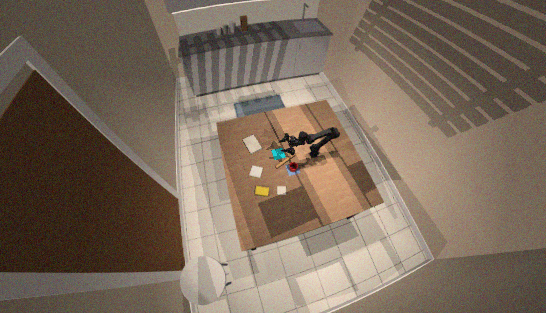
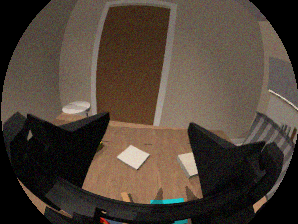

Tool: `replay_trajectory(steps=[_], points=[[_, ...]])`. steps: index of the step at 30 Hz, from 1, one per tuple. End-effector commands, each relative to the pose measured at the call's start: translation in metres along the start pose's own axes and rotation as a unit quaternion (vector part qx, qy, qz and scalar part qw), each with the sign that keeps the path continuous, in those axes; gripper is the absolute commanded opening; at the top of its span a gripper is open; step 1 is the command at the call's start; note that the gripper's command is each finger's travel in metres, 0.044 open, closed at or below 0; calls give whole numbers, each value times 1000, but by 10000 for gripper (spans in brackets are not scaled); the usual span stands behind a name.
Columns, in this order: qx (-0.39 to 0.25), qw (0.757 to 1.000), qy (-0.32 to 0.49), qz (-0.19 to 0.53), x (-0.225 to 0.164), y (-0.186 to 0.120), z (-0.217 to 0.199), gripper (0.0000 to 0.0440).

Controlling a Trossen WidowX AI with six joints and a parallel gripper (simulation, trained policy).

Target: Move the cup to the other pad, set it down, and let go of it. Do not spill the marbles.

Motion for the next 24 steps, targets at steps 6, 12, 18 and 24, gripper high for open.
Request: replay_trajectory(steps=[6,12,18,24], points=[[11,1000,2,8,3,-3,2,243],[20,999,9,27,5,-4,5,85],[31,998,26,54,7,-4,9,49],[45,994,52,80,13,-2,14,117]])
Point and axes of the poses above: the point midway between the two fingers, 35 mm back from their tips, its own y axis out along the fingers, its own z axis across the jaws, x = y × z, the point moved 7 cm from there along -y, back along the fingers, and after that the axes turned 7 degrees about -y, right-handed, at the moved point
